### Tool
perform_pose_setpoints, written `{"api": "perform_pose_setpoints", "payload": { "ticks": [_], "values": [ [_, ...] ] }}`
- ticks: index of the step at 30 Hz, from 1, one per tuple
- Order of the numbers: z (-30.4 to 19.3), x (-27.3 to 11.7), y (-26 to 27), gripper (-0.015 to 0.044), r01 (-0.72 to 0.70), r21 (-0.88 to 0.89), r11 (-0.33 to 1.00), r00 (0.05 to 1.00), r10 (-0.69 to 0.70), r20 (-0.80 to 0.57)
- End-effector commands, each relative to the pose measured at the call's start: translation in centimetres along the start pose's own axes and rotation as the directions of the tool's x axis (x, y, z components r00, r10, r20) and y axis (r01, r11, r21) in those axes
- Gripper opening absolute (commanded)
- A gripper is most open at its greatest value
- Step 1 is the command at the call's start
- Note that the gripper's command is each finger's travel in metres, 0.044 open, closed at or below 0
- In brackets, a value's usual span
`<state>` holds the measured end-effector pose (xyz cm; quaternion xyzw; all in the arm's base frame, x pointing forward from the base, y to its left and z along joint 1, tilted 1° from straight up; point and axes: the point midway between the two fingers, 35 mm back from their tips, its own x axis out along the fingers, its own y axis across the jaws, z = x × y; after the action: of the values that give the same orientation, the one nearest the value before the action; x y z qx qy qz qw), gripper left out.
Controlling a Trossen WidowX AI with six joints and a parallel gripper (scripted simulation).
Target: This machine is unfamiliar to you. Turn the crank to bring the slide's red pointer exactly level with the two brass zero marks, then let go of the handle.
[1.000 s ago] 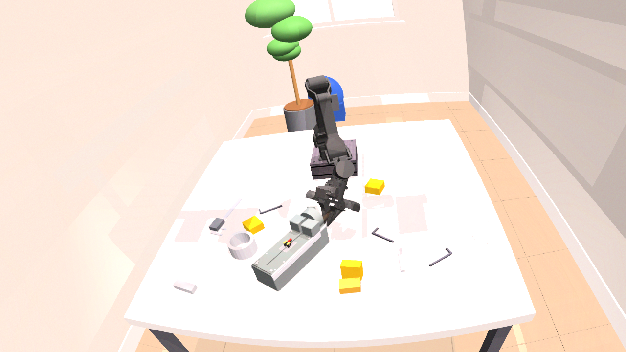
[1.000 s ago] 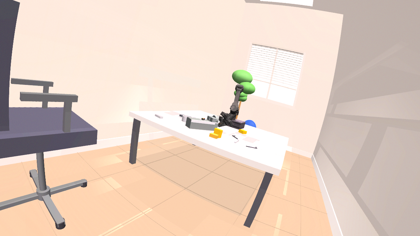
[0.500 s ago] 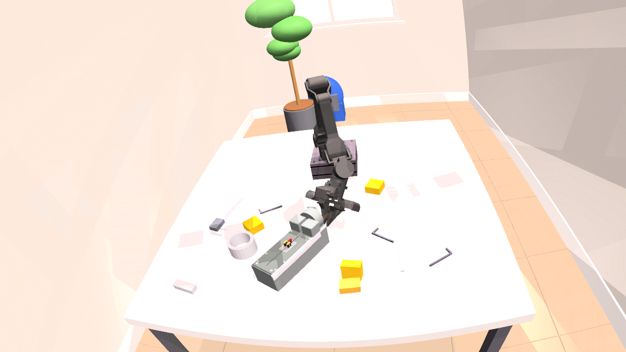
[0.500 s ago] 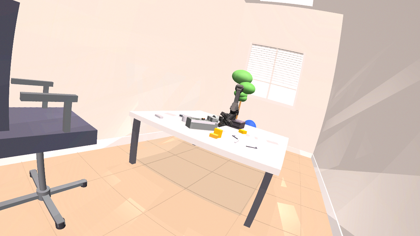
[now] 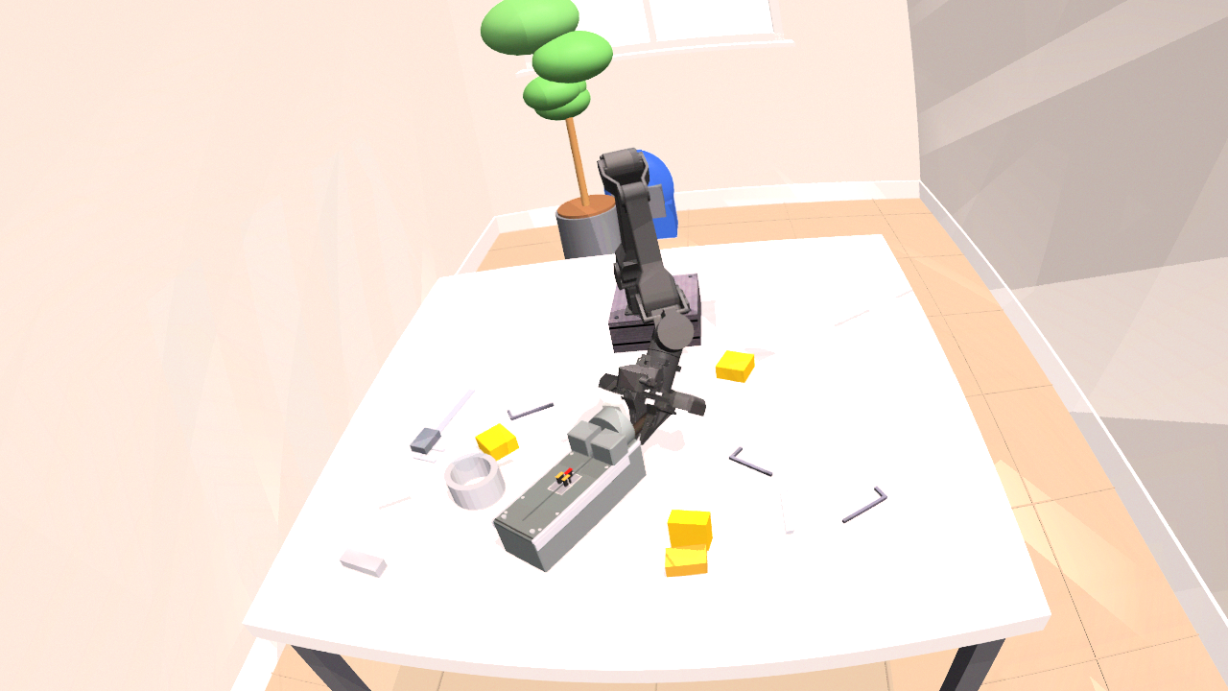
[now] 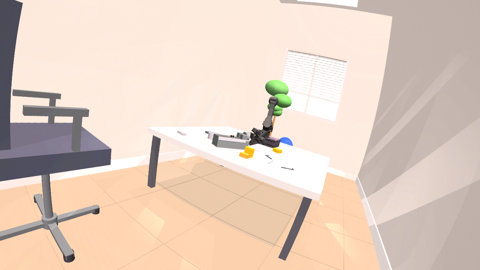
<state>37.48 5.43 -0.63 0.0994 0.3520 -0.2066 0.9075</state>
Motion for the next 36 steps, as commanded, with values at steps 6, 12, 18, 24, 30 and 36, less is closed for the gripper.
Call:
{"api": "perform_pose_setpoints", "payload": {
  "ticks": [6, 12, 18, 24, 30, 36],
  "values": [
    [-0.16, 0.15, -0.93, 0.0, 0.025, -0.001, 1.0, 1.0, -0.025, -0.005],
    [-0.14, 0.13, -1.0, 0.0, 0.025, -0.001, 1.0, 1.0, -0.025, -0.005],
    [-0.12, 0.11, -1.08, 0.0, 0.025, -0.001, 1.0, 1.0, -0.025, -0.005],
    [-0.09, 0.08, -1.2, 0.0, 0.025, -0.001, 1.0, 1.0, -0.025, -0.005],
    [-0.05, 0.05, -1.38, 0.0, 0.025, -0.002, 1.0, 1.0, -0.025, -0.005],
    [0.0, -0.01, -1.61, 0.0, 0.025, -0.002, 1.0, 1.0, -0.025, -0.005]
  ]
}}
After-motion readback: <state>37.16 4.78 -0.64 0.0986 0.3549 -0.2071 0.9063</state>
